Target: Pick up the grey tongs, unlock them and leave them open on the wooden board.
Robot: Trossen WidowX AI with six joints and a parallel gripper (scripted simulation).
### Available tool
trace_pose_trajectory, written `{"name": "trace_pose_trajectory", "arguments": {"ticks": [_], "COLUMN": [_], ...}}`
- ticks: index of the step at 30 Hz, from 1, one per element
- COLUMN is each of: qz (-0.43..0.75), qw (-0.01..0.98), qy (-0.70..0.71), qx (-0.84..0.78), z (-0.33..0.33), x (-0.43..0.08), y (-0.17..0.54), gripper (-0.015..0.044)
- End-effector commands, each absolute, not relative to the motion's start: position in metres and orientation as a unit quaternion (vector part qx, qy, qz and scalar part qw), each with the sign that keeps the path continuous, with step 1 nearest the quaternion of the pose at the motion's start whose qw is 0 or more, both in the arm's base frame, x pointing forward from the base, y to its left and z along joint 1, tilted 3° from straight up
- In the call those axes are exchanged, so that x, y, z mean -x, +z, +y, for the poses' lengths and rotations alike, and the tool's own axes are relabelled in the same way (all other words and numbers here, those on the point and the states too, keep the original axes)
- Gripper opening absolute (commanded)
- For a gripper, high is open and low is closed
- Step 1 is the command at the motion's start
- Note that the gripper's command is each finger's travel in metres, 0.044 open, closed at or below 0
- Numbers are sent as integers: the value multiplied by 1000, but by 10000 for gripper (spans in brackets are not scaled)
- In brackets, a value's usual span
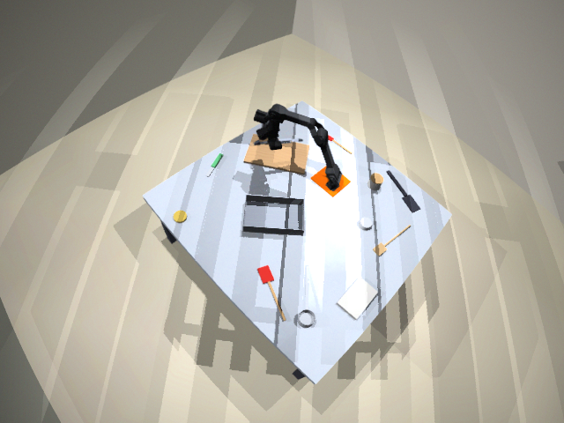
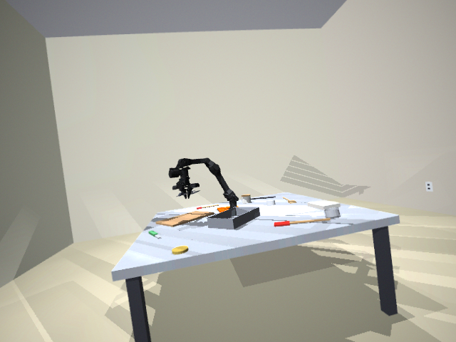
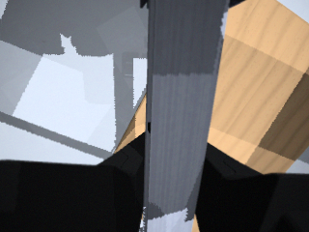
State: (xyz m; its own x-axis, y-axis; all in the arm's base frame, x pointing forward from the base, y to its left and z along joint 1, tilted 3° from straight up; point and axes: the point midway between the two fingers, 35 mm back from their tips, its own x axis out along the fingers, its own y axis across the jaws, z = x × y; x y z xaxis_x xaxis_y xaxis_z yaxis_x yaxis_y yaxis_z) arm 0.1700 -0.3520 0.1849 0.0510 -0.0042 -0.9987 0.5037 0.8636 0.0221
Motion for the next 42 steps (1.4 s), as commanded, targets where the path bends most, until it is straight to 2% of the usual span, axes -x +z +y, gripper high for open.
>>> {"name": "trace_pose_trajectory", "arguments": {"ticks": [1, 15, 24, 42], "qz": [655, 610, 598, 471], "qw": [692, 643, 650, 728], "qy": [-211, -319, -327, -395], "qx": [-220, -335, -334, -304], "z": [-361, -383, -385, -400], "x": [-150, -64, -63, -60], "y": [185, 182, 182, 191], "gripper": [-150, -150, -150, -150]}}
